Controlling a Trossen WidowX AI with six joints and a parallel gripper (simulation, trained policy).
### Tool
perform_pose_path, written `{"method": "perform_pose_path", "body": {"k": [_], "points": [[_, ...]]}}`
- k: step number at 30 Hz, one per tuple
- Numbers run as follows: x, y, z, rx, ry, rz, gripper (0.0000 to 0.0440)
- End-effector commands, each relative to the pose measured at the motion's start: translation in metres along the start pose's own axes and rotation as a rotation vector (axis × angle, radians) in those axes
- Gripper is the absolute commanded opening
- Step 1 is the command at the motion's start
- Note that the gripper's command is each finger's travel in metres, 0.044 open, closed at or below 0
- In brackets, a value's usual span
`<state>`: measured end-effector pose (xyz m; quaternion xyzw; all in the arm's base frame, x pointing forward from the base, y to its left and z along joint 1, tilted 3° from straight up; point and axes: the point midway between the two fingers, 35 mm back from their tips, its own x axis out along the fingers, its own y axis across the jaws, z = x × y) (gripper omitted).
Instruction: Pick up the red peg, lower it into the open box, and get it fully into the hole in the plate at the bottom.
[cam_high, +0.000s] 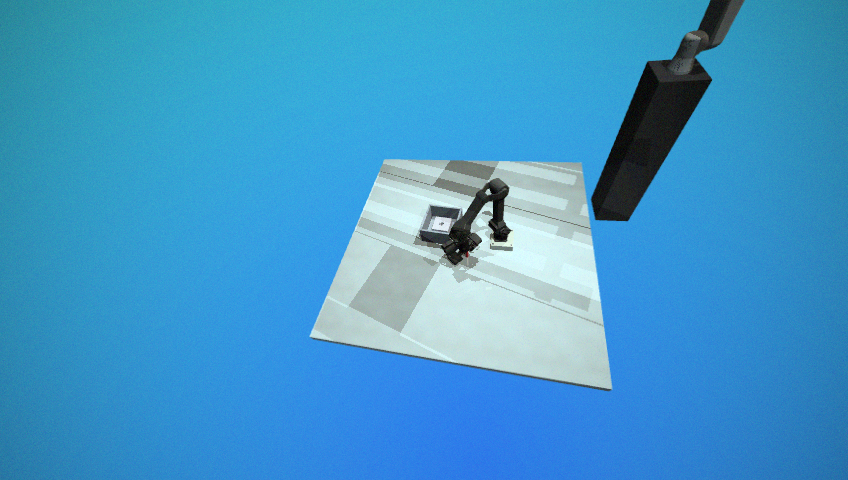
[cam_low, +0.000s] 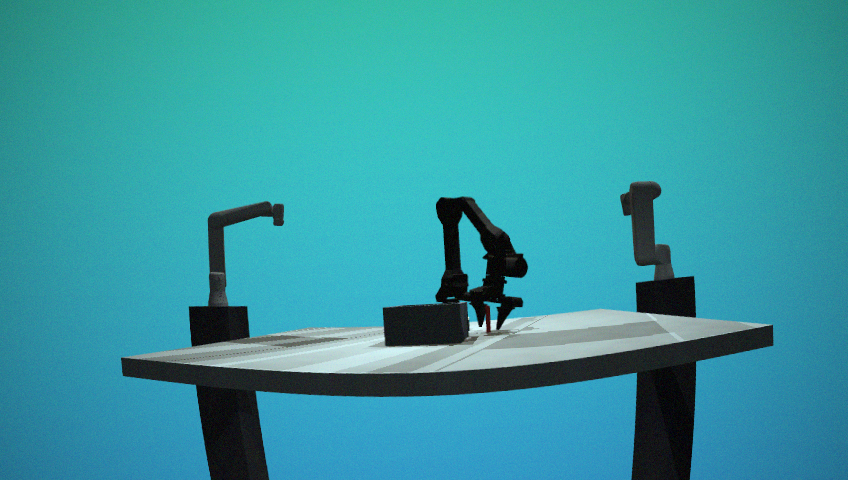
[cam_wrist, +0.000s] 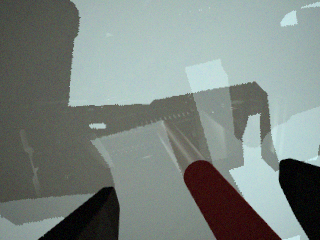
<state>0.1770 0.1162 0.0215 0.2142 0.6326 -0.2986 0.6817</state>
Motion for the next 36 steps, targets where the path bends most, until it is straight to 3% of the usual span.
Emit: {"method": "perform_pose_path", "body": {"k": [1, 7, 9, 24, 36], "points": [[0.008, -0.003, 0.000, -0.006, 0.005, -0.024, 0.0185], [0.010, -0.006, 0.000, 0.002, 0.012, -0.061, 0.0030], [0.011, -0.007, 0.001, 0.001, 0.013, -0.074, 0.0000], [-0.054, -0.002, 0.048, 0.010, -0.144, -0.009, 0.0000], [-0.100, -0.009, 0.096, 0.143, -0.238, 0.029, 0.0000]]}}
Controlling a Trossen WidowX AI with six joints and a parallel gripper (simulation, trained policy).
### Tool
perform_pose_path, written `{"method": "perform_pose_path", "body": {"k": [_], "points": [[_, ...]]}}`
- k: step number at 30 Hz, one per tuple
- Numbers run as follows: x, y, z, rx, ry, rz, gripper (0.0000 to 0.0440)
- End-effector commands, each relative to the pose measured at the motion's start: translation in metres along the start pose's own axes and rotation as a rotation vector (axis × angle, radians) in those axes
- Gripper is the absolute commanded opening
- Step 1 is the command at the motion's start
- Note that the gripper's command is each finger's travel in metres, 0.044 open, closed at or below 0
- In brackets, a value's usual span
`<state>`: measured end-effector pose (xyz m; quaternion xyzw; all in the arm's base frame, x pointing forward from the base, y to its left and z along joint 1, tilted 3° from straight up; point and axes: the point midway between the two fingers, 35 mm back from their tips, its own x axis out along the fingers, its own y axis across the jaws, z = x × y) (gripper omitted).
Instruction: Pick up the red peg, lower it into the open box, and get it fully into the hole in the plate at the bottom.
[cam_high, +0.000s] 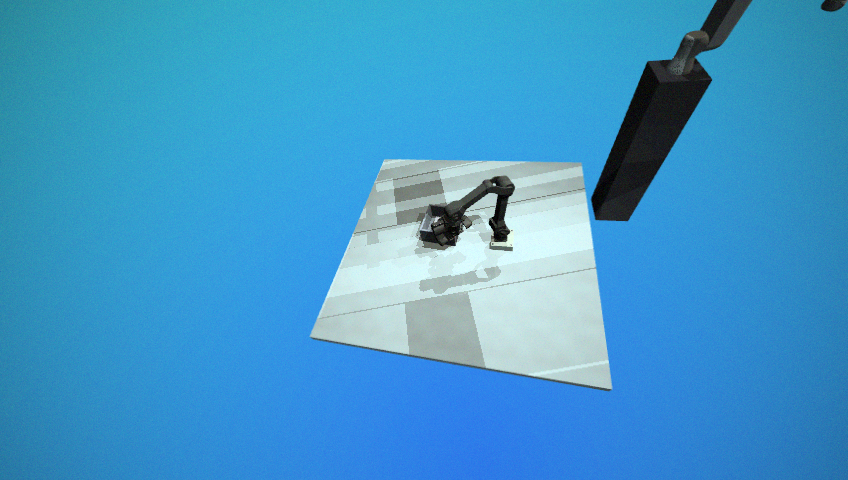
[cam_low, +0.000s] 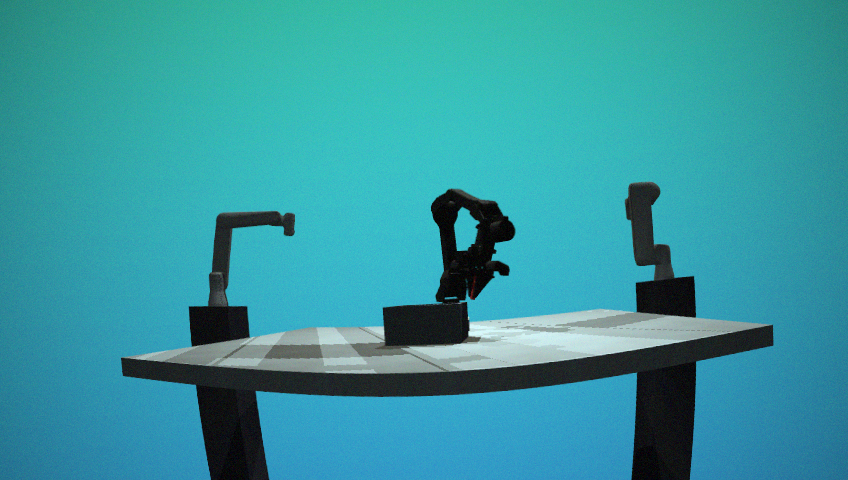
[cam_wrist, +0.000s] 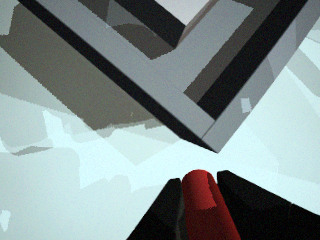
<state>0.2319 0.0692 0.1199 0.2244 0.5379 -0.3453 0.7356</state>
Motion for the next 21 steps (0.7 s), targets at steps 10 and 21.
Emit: {"method": "perform_pose_path", "body": {"k": [10, 21], "points": [[-0.002, -0.008, 0.063, 0.146, -0.076, -0.004, 0.0000], [0.025, -0.014, 0.106, 0.181, -0.094, -0.015, 0.0000]]}}
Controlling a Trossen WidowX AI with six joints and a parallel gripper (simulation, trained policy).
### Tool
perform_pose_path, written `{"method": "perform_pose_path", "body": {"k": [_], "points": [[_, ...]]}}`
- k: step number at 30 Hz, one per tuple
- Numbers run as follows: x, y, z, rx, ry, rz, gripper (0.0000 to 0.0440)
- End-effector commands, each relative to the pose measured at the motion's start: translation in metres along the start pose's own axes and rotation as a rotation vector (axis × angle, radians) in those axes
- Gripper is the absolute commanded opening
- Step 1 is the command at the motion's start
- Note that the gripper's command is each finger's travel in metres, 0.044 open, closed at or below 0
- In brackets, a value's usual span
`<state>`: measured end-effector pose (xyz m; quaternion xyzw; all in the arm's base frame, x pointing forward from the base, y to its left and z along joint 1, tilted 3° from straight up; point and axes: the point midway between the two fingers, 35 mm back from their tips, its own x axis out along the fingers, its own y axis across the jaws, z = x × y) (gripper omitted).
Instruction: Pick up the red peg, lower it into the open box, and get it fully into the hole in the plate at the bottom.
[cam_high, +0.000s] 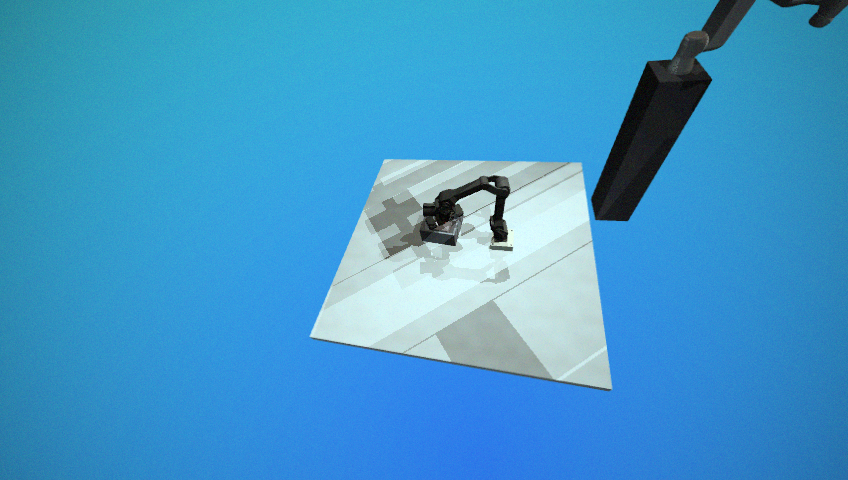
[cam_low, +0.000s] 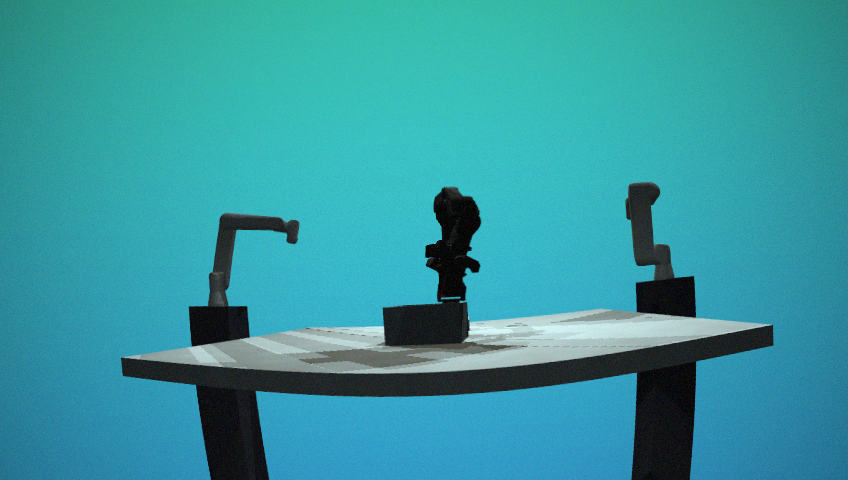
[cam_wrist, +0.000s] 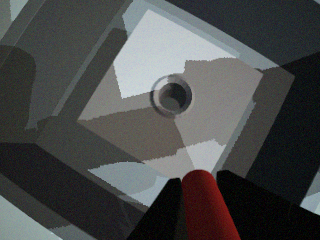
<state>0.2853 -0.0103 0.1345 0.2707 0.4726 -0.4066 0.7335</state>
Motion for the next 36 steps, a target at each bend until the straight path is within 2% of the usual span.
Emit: {"method": "perform_pose_path", "body": {"k": [1, 11, 21, 23, 29, 33, 36], "points": [[0.012, 0.002, 0.014, -0.001, -0.003, -0.002, 0.0000], [0.044, 0.001, 0.030, -0.061, 0.042, 0.003, 0.0002], [0.071, 0.001, 0.027, -0.159, 0.107, 0.024, 0.0006], [0.076, 0.001, 0.026, -0.177, 0.123, 0.025, 0.0036], [0.085, 0.002, 0.026, -0.187, 0.163, 0.030, 0.0174], [0.084, 0.005, 0.034, -0.221, 0.165, 0.041, 0.0180], [0.080, 0.013, 0.042, -0.228, 0.164, 0.064, 0.0225]]}}
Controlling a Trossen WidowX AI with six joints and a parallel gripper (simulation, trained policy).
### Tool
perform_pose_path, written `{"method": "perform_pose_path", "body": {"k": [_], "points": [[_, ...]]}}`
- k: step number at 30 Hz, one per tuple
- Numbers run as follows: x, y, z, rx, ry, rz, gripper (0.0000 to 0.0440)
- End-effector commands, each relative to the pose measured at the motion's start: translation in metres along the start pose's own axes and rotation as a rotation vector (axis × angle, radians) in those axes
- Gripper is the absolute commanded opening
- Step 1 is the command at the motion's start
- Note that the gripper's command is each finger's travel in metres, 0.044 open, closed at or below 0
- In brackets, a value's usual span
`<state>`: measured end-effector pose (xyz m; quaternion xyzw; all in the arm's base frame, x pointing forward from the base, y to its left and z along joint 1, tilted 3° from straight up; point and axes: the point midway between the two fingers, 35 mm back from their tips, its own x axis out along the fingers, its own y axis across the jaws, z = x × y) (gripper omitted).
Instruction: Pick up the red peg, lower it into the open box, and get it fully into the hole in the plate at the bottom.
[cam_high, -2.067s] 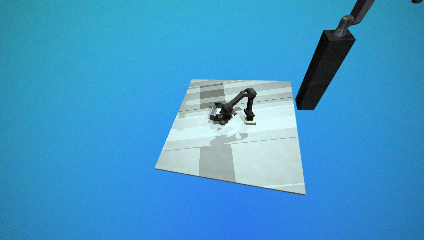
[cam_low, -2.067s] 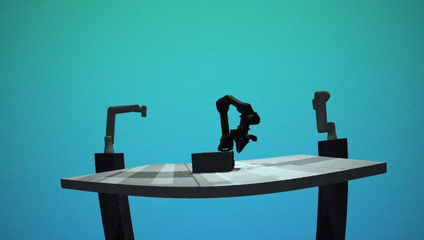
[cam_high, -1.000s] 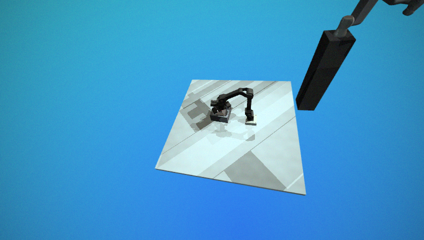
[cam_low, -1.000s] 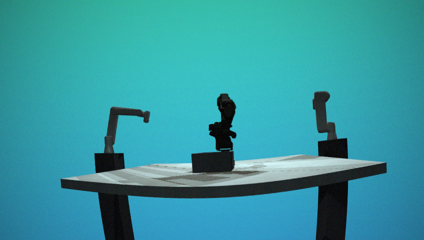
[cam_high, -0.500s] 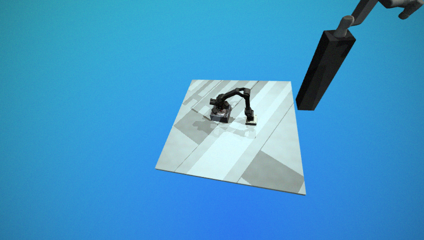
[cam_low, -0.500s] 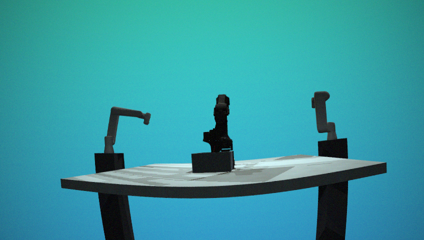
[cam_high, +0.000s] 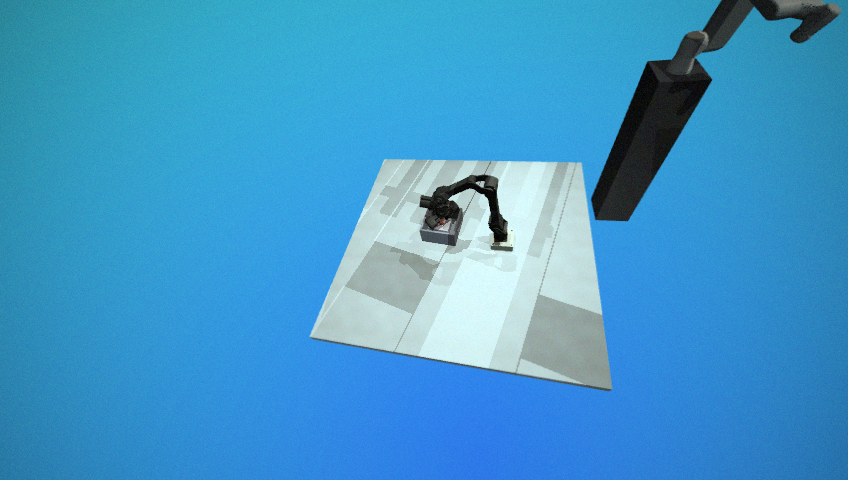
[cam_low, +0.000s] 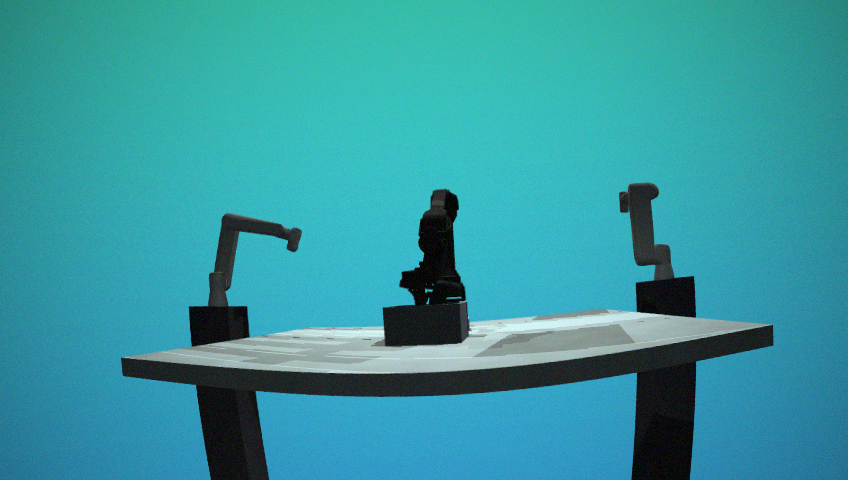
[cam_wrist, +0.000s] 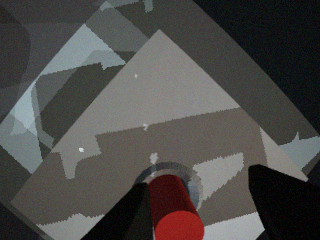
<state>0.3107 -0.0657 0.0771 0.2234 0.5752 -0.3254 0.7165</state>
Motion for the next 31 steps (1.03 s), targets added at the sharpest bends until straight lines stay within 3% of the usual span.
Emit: {"method": "perform_pose_path", "body": {"k": [1, 9, 13, 31], "points": [[-0.001, 0.020, 0.018, -0.014, -0.016, 0.066, 0.0245], [-0.012, 0.042, 0.036, -0.012, -0.024, 0.159, 0.0440], [-0.012, 0.037, 0.047, 0.003, -0.042, 0.134, 0.0440], [-0.055, 0.085, 0.065, -0.071, 0.013, 0.262, 0.0440]]}}
